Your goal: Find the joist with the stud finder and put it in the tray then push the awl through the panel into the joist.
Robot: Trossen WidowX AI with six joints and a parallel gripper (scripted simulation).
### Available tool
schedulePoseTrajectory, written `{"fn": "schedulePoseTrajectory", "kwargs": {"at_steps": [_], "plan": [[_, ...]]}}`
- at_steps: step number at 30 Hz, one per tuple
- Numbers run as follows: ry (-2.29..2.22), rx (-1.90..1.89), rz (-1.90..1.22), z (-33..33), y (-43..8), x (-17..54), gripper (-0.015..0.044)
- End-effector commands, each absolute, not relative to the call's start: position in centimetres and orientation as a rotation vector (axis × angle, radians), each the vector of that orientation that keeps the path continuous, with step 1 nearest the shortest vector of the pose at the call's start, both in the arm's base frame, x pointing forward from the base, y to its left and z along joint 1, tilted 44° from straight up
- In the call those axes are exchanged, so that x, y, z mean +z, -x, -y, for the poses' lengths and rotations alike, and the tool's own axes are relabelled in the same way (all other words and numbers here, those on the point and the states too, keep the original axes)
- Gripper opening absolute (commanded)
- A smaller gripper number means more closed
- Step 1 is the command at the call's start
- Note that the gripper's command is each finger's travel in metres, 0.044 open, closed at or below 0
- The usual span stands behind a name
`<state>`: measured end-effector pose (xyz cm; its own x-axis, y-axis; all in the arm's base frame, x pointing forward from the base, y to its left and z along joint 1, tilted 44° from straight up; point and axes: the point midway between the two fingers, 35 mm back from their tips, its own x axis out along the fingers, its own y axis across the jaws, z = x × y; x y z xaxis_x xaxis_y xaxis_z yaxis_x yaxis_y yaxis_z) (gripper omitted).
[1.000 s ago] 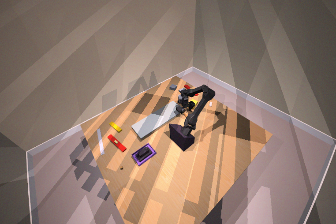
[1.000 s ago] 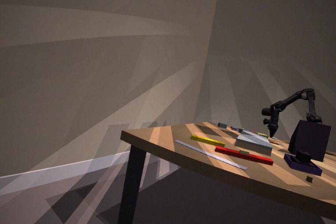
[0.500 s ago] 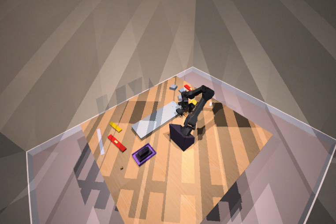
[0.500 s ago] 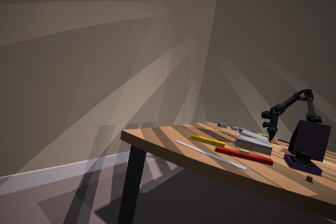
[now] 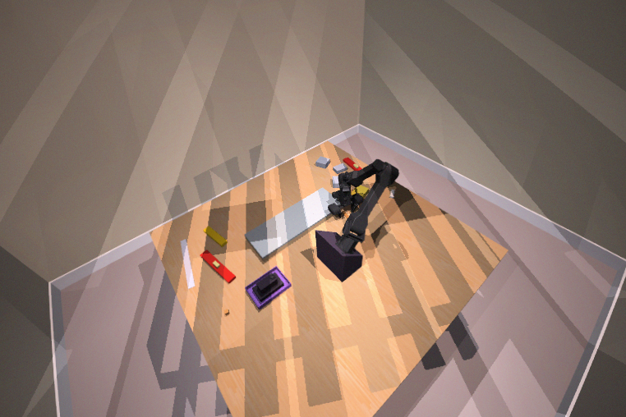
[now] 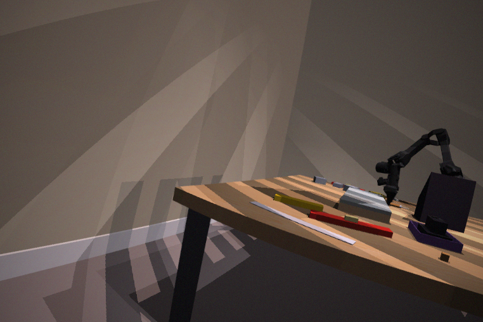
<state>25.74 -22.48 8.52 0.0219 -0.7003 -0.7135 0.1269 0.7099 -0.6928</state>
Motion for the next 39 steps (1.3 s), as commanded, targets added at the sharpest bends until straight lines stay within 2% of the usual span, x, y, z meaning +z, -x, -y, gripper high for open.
{"fn": "schedulePoseTrajectory", "kwargs": {"at_steps": [1, 9, 16, 39], "plan": [[0.512, -0.679, -1.418, 22.4, -25.7, 8.3, 0.0256], [0.512, -0.679, -1.418, 22.4, -25.7, 8.3, 0.0046], [0.512, -0.679, -1.418, 22.4, -25.7, 8.4, 0.0000], [0.507, -0.674, -1.419, 13.9, -24.6, 17.1, 0.0000]]}}
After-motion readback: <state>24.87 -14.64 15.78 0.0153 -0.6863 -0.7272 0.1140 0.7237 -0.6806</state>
